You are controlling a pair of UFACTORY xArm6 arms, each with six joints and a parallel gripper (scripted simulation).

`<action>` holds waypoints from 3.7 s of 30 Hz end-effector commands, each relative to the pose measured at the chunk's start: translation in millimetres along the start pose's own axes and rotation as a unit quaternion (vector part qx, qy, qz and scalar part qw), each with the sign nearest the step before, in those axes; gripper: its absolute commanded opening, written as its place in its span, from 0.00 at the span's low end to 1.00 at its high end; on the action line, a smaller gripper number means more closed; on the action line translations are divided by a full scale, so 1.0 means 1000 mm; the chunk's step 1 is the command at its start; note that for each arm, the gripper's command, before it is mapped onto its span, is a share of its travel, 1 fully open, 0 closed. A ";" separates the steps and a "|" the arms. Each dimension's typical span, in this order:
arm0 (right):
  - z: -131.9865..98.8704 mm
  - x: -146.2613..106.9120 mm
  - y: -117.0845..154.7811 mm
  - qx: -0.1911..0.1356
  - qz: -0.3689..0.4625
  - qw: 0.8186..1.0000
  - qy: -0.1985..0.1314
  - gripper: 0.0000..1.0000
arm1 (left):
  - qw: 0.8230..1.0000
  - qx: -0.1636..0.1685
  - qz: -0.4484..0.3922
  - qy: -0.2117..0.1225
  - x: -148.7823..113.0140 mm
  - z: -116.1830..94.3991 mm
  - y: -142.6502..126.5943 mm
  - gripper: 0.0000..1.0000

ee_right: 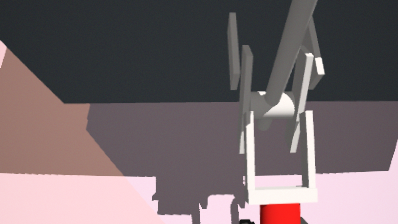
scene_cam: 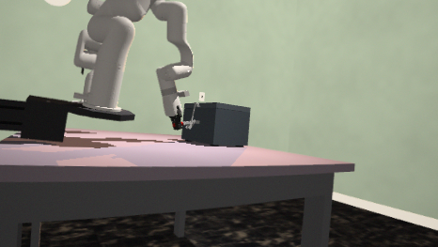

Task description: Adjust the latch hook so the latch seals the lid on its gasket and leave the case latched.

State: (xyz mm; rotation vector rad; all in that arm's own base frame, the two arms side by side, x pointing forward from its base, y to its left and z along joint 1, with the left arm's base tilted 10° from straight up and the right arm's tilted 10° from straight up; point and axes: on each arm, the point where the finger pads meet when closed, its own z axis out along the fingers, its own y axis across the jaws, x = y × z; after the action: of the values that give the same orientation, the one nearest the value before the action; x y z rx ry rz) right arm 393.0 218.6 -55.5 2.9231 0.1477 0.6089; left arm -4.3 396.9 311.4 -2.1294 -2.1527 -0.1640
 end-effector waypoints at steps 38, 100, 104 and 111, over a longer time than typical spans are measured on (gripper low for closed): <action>0.047 0.012 0.000 0.002 0.004 0.993 0.122 0.19 | 1.000 0.000 0.000 0.002 0.001 -0.002 0.000 1.00; -0.067 0.028 0.001 0.003 0.004 0.993 0.122 0.41 | 1.000 0.000 0.000 0.002 0.001 -0.002 0.000 1.00; -0.097 0.039 0.001 0.003 0.004 0.993 0.122 0.41 | 1.000 0.000 0.000 0.002 0.001 -0.002 0.000 1.00; -0.150 0.059 0.001 0.003 0.004 0.993 0.122 0.41 | 1.000 0.000 0.000 0.002 0.001 -0.002 0.000 1.00</action>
State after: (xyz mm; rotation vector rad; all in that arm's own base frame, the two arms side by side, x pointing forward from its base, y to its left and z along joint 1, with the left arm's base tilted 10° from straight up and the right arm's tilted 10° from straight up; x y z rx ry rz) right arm 389.3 240.3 73.7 2.8526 0.1689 0.9920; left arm -4.3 396.9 311.4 -2.1294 -2.1527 -0.1640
